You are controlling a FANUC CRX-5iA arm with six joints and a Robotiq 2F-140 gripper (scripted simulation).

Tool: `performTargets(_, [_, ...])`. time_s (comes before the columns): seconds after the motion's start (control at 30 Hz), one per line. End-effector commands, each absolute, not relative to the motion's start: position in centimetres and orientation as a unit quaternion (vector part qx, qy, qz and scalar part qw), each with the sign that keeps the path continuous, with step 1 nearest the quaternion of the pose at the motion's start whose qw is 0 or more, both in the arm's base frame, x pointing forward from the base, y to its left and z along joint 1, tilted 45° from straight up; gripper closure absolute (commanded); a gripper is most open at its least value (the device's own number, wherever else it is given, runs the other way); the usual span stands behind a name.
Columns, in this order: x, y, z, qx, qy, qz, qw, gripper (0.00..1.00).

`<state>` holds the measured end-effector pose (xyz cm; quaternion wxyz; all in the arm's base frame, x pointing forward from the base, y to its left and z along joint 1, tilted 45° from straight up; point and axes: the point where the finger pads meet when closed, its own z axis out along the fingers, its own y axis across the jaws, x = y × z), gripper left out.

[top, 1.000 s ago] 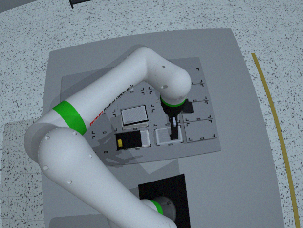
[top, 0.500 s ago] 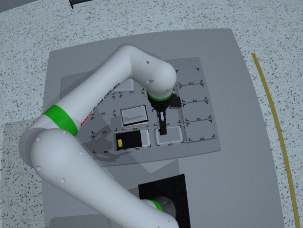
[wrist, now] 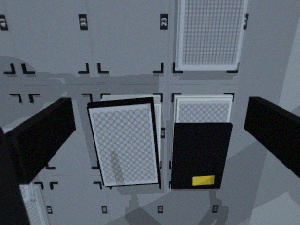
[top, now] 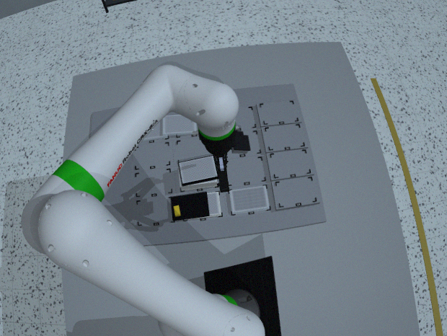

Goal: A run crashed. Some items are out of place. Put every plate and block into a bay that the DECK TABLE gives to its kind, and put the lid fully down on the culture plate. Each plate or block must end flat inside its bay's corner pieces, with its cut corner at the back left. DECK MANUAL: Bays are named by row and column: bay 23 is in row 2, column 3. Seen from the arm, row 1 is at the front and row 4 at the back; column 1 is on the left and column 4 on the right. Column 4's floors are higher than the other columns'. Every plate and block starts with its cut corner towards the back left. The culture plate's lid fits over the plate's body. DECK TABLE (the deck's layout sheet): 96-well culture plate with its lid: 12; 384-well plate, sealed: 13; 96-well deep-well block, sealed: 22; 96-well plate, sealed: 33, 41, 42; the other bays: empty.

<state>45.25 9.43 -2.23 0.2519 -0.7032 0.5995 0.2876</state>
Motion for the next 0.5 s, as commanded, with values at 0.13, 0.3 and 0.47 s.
performTargets(0.13, [46.6, 11.4, -0.4, -0.703, 0.6, 0.287, 0.252, 0.0])
performTargets(0.3, [47.5, 12.7, 0.8, -0.703, 0.6, 0.287, 0.252, 0.0])
performTargets(0.47, [47.5, 12.7, 0.8, -0.703, 0.6, 0.287, 0.252, 0.0])
